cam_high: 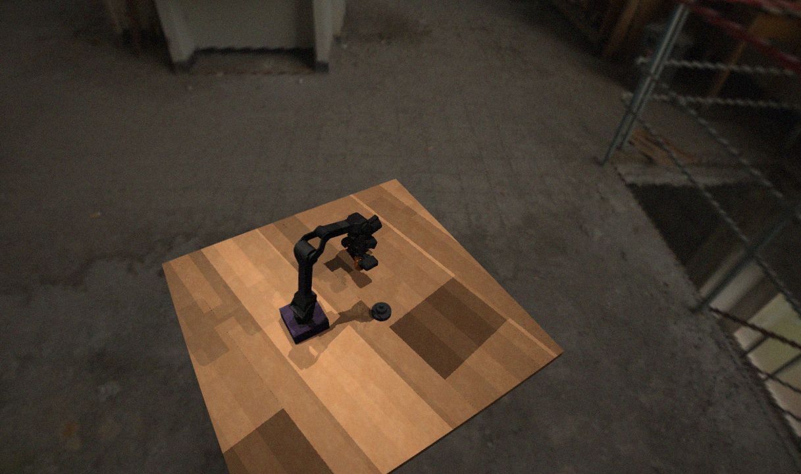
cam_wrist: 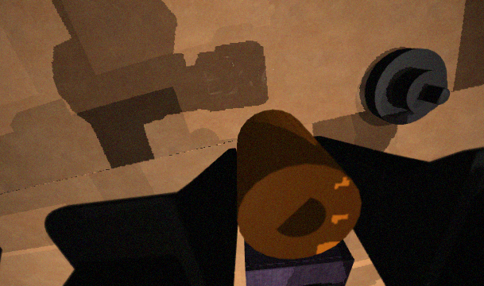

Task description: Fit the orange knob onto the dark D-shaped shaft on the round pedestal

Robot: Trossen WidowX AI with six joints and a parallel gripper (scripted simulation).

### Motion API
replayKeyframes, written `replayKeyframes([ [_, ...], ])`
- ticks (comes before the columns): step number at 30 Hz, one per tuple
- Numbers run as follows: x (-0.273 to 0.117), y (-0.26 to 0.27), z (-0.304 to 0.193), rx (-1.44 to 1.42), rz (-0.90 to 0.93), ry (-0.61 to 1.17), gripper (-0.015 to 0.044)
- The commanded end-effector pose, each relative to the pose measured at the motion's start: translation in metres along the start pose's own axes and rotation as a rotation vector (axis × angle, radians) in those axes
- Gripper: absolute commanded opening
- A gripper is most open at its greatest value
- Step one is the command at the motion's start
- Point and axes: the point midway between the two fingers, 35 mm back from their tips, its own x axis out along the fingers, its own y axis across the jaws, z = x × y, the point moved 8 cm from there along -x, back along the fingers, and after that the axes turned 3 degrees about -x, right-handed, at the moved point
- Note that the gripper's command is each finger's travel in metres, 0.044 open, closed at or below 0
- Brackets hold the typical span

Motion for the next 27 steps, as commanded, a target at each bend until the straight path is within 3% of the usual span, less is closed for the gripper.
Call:
replayKeyframes([
  [1,0.004,-0.012,0.002,-0.006,-0.005,0.001,0.0000],
  [27,0.023,-0.093,0.001,-0.002,-0.011,-0.001,0.0000],
])
